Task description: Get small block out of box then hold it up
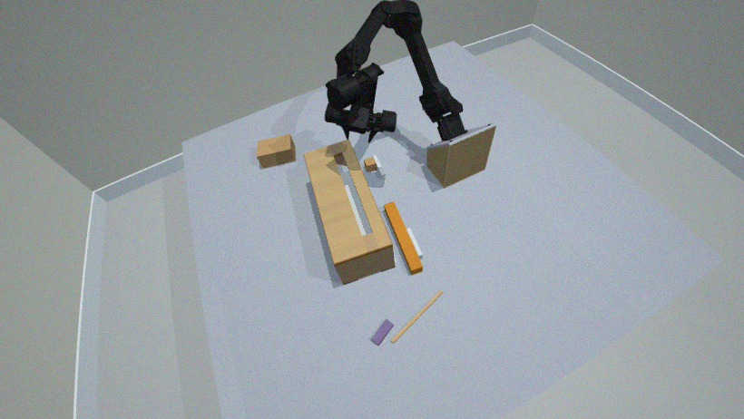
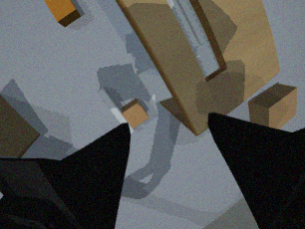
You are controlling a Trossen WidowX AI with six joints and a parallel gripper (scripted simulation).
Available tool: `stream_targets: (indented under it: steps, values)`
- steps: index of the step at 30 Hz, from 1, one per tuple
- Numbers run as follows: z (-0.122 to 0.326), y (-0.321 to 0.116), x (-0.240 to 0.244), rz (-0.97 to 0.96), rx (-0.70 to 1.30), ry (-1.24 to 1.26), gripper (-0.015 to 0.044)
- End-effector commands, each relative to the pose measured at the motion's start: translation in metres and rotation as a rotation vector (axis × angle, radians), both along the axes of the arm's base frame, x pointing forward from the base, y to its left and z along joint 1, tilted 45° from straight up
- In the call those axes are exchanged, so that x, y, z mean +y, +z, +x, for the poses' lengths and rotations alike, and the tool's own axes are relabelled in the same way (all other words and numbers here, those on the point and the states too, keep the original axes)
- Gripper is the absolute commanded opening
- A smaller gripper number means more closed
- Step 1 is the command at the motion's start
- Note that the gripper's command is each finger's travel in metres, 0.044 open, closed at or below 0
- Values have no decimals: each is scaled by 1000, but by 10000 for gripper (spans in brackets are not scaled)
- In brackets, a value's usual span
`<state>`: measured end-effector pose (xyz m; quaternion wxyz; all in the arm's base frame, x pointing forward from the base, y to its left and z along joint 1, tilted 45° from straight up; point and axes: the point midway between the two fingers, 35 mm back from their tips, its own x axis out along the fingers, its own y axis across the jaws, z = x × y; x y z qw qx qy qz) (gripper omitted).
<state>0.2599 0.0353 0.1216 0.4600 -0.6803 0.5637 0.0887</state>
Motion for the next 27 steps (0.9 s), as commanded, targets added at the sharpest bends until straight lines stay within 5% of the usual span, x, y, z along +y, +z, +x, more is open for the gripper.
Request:
stream_targets:
  steps: [1,27]
  values:
    - [-8,13,-9,-268,426,532,285]
    - [-19,19,-17,-800,1144,1291,285]
